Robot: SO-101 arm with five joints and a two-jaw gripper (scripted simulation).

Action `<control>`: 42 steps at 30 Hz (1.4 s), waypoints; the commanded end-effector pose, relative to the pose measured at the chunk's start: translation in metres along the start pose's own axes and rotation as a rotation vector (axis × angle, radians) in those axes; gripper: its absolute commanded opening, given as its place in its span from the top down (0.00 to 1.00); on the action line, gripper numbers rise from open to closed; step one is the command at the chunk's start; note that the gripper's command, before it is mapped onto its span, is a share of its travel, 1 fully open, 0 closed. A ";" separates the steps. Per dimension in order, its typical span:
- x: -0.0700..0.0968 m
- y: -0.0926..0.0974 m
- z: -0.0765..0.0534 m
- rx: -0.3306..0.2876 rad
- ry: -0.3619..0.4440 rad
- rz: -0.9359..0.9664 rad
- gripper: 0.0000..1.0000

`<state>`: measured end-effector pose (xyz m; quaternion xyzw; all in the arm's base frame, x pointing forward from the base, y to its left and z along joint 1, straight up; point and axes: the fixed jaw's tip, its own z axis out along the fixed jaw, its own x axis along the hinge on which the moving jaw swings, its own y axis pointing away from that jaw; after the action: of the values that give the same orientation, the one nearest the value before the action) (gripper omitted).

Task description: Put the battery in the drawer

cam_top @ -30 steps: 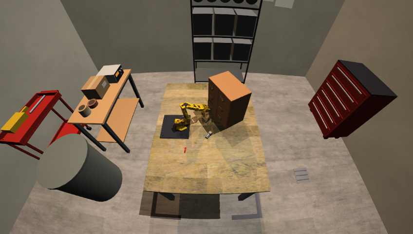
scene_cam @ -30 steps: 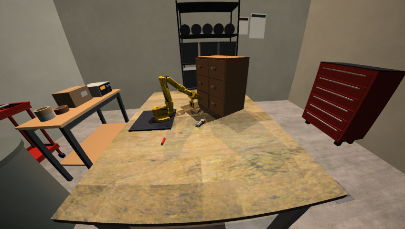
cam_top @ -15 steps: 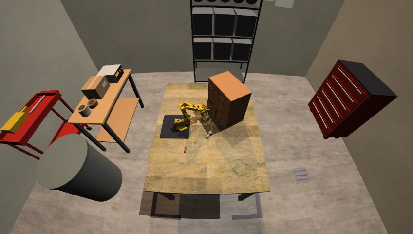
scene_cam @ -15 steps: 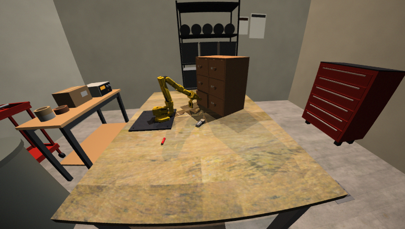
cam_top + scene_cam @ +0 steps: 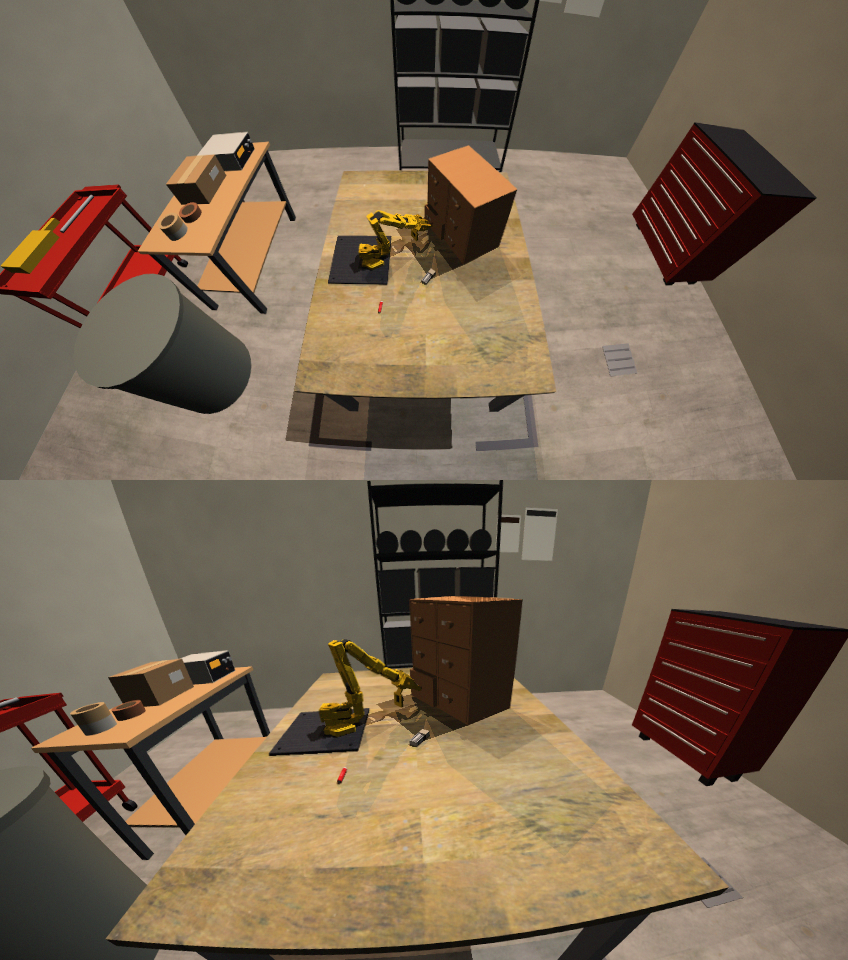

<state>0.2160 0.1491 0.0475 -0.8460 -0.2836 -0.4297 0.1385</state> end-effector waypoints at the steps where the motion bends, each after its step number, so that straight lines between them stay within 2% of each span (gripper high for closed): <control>1: -0.001 0.001 -0.002 -0.003 0.006 0.009 1.00; 20: -0.006 0.000 -0.010 0.000 0.006 0.007 1.00; 42: -0.007 0.000 -0.012 0.000 0.006 0.007 1.00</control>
<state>0.2070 0.1431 0.0475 -0.8456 -0.2844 -0.4299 0.1388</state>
